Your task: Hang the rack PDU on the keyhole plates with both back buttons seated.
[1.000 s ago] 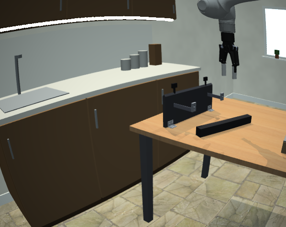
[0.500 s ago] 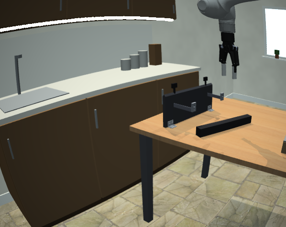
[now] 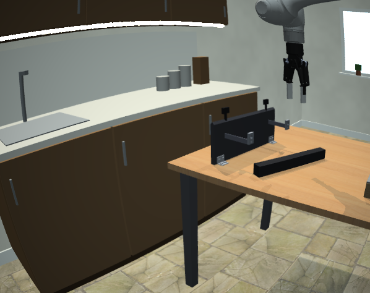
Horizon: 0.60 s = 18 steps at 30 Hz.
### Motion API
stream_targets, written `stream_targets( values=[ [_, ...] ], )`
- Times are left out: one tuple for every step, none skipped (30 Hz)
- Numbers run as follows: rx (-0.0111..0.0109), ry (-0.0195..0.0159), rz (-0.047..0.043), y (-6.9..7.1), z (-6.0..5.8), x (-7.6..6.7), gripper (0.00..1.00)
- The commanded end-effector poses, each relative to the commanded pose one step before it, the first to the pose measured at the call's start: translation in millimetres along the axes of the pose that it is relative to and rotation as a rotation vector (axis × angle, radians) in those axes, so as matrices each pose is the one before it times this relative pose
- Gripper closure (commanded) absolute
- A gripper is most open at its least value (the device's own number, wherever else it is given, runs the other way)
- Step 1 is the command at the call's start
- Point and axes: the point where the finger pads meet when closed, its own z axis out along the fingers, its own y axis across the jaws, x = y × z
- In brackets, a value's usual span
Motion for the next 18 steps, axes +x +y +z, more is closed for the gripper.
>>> stream_targets(
  values=[
    [0.00001, -0.00019, -0.00002, 0.02, 4.22, 0.02, 0.45],
    [0.0, 0.0, 0.0, 0.0, 0.0, 0.0, 0.45],
    [0.0, 0.0, 0.0, 0.0, 2.49, 0.0, 0.45],
    [0.0, 0.0, 0.0, 0.0, 2.85, 0.0, 0.45],
    [0.0, 0.0, 0.0, -0.01, 3.2, 0.0, 0.45],
    [0.0, 0.0, 0.0, 0.0, 3.56, 0.0, 0.45],
    [0.0, 0.0, 0.0, 0.0, 3.9, 0.0, 0.45],
    [0.0, 0.0, 0.0, -0.01, 4.23, 0.0, 0.45],
    [0.0, 0.0, 0.0, -0.01, 4.54, 0.0, 0.45],
    [0.0, 0.0, 0.0, -0.01, 4.84, 0.0, 0.45],
    [0.0, 0.0, 0.0, -0.01, 5.11, 0.0, 0.45],
    [0.0, 0.0, 0.0, 0.0, 5.36, 0.0, 0.45],
    [0.0, 0.0, 0.0, -0.01, 5.58, 0.0, 0.45],
    [0.0, 0.0, 0.0, -0.01, 5.77, -0.01, 0.45],
    [0.0, 0.0, 0.0, -0.01, 5.93, 0.0, 0.45],
    [0.0, 0.0, 0.0, -0.01, 6.06, 0.0, 0.45],
    [0.0, 0.0, 0.0, 0.0, 6.15, 0.0, 0.45],
    [0.0, 0.0, 0.0, 0.0, 0.0, 0.0, 0.45]
  ],
)
